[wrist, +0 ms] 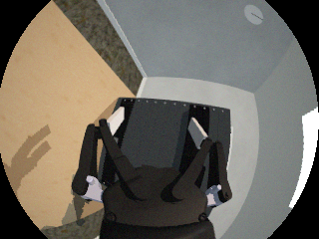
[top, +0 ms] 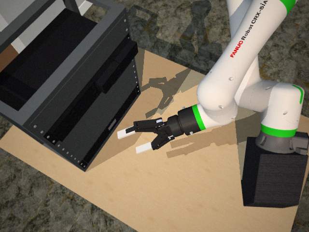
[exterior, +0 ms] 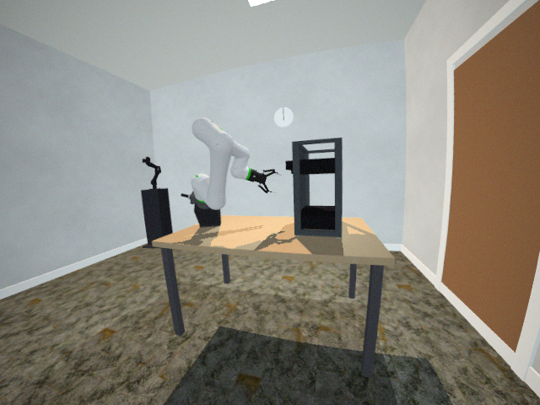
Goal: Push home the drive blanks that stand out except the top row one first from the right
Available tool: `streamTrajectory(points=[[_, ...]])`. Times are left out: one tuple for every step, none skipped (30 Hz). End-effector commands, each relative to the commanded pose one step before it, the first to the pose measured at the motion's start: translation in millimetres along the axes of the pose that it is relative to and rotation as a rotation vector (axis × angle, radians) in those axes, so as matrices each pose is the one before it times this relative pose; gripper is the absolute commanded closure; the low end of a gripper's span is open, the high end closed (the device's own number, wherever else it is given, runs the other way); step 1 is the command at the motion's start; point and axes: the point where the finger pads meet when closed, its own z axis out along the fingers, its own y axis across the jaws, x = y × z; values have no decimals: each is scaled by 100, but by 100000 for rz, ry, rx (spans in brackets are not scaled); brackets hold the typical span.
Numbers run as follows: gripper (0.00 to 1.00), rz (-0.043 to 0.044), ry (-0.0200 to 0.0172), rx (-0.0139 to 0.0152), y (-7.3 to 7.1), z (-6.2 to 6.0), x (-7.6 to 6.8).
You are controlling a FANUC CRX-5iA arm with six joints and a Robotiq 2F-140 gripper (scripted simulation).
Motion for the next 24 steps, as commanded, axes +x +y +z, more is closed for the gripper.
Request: streamTrajectory(points=[[0,-335,-14620,-3501,1013,-1802,-1798],[0,-97,-3330,-996,277,-468,-524],[0,-95,-3055,-989,274,-456,-508],[0,-84,-2603,-901,250,-407,-454],[0,-88,-2713,-996,276,-443,-494],[0,-89,-2767,-1078,300,-470,-526],[0,-86,-2775,-1144,319,-489,-551],[0,-80,-2756,-1200,337,-502,-571],[0,-73,-2734,-1254,354,-513,-591],[0,-58,-2464,-1185,337,-473,-554],[0,-45,-2242,-1124,322,-439,-522],[0,-36,-2259,-1177,339,-451,-543],[0,0,0,0,0,0,0],[0,0,0,0,0,0,0],[0,-28,-2477,-1342,389,-504,-615],[0,-14,-2372,-1336,390,-490,-609],[0,-1,-2265,-1322,389,-474,-601],[0,12,-2157,-1302,386,-456,-589],[0,25,-2048,-1274,380,-437,-575],[0,36,-1938,-1240,373,-417,-558],[0,46,-1827,-1200,363,-395,-539],[0,54,-1717,-1155,351,-373,-517],[0,61,-1606,-1104,338,-350,-494],[0,66,-1496,-1050,323,-327,-468]])
